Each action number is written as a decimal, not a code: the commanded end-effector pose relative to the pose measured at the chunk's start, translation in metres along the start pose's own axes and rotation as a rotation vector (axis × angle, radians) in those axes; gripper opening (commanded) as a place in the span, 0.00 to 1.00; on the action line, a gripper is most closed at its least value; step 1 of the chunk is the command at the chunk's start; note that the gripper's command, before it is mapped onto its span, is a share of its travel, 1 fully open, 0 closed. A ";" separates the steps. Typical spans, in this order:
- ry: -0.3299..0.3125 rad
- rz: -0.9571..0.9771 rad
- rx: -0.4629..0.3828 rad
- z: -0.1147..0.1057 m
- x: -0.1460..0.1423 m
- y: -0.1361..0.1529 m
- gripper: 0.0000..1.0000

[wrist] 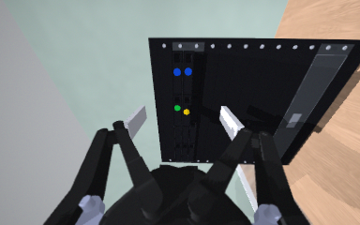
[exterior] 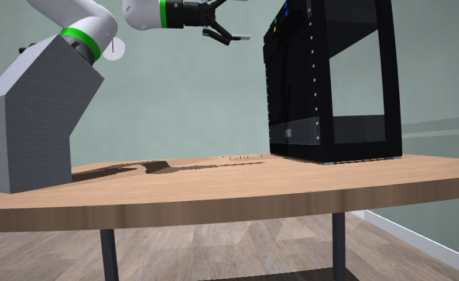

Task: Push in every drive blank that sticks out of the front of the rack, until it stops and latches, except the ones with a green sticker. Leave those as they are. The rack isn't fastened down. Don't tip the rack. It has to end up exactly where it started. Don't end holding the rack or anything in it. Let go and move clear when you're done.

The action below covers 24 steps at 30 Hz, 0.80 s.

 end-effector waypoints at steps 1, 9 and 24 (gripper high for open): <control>-0.005 0.006 0.011 0.001 -0.001 0.002 1.00; -0.013 0.015 0.026 0.003 -0.001 0.004 1.00; -0.015 0.017 0.030 0.003 -0.002 0.005 1.00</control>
Point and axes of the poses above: the point where the finger pads meet when closed, its own z axis out along the fingers, its own x axis across the jaws, y = z × x, the point moved 8 cm from there along -z, back along the fingers, and after that the axes turned 8 degrees about -z, right-handed, at the moved point
